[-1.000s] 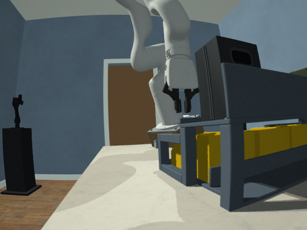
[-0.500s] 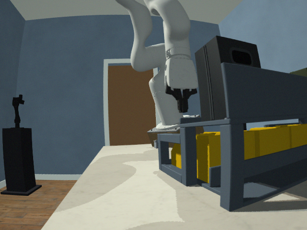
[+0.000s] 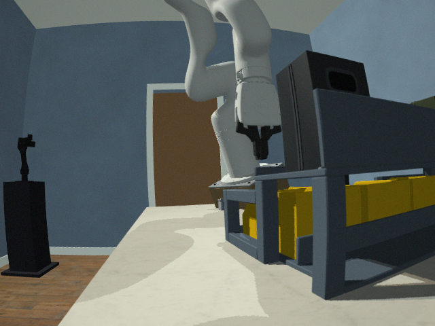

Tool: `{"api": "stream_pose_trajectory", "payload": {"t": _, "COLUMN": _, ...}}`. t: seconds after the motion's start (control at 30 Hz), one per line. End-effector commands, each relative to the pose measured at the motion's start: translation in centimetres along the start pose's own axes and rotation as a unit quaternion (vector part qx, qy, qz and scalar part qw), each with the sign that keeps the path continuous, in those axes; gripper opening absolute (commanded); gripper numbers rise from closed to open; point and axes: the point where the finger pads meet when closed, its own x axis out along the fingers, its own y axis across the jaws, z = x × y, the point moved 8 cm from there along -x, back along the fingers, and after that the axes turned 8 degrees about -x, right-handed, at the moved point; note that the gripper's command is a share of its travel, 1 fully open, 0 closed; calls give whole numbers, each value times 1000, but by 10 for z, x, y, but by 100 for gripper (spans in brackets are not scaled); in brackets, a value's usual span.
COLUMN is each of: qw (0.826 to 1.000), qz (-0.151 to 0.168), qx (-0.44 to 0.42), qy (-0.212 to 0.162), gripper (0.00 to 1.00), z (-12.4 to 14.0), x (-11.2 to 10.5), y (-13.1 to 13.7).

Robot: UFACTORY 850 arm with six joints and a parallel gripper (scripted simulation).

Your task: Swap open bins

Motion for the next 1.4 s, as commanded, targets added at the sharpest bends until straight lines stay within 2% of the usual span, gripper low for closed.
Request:
{"api": "stream_pose_trajectory", "payload": {"t": 0.0, "qw": 998, "qz": -1, "qx": 70, "qy": -2, "gripper": 0, "z": 17, "x": 2, "y": 9}}
{"api": "stream_pose_trajectory", "payload": {"t": 0.13, "qw": 982, "qz": -1, "qx": 187, "qy": -3, "gripper": 0, "z": 46, "x": 5, "y": 29}}
{"api": "stream_pose_trajectory", "payload": {"t": 0.3, "qw": 957, "qz": 3, "qx": 290, "qy": -1, "gripper": 0, "z": 80, "x": 10, "y": 59}}
{"api": "stream_pose_trajectory", "payload": {"t": 0.33, "qw": 950, "qz": 2, "qx": 311, "qy": -2, "gripper": 0, "z": 80, "x": 10, "y": 59}}
{"api": "stream_pose_trajectory", "payload": {"t": 0.4, "qw": 950, "qz": 2, "qx": 311, "qy": -2, "gripper": 0, "z": 80, "x": 10, "y": 59}}
{"api": "stream_pose_trajectory", "payload": {"t": 0.43, "qw": 929, "qz": 1, "qx": 371, "qy": -2, "gripper": 0, "z": 88, "x": 12, "y": 68}}
{"api": "stream_pose_trajectory", "payload": {"t": 0.5, "qw": 916, "qz": 6, "qx": 402, "qy": 1, "gripper": 0, "z": 104, "x": 14, "y": 86}}
{"api": "stream_pose_trajectory", "payload": {"t": 0.6, "qw": 890, "qz": 4, "qx": 456, "qy": 1, "gripper": 0, "z": 111, "x": 16, "y": 95}}
{"api": "stream_pose_trajectory", "payload": {"t": 0.7, "qw": 858, "qz": 8, "qx": 513, "qy": 5, "gripper": 0, "z": 129, "x": 20, "y": 121}}
{"api": "stream_pose_trajectory", "payload": {"t": 0.9, "qw": 786, "qz": 8, "qx": 619, "qy": 9, "gripper": 0, "z": 145, "x": 25, "y": 151}}
{"api": "stream_pose_trajectory", "payload": {"t": 0.97, "qw": 786, "qz": 8, "qx": 619, "qy": 9, "gripper": 0, "z": 145, "x": 25, "y": 151}}
{"api": "stream_pose_trajectory", "payload": {"t": 1.0, "qw": 746, "qz": 3, "qx": 666, "qy": 4, "gripper": 0, "z": 147, "x": 25, "y": 156}}
{"api": "stream_pose_trajectory", "payload": {"t": 1.07, "qw": 725, "qz": 1, "qx": 689, "qy": 1, "gripper": 0, "z": 148, "x": 26, "y": 160}}
{"api": "stream_pose_trajectory", "payload": {"t": 1.1, "qw": 721, "qz": 1, "qx": 693, "qy": 0, "gripper": 0, "z": 149, "x": 26, "y": 161}}
{"api": "stream_pose_trajectory", "payload": {"t": 1.27, "qw": 720, "qz": 1, "qx": 694, "qy": 0, "gripper": 0, "z": 149, "x": 26, "y": 162}}
{"api": "stream_pose_trajectory", "payload": {"t": 1.3, "qw": 720, "qz": 1, "qx": 694, "qy": 0, "gripper": 95, "z": 149, "x": 26, "y": 162}}
{"api": "stream_pose_trajectory", "payload": {"t": 1.37, "qw": 720, "qz": 1, "qx": 694, "qy": 0, "gripper": 95, "z": 149, "x": 26, "y": 162}}
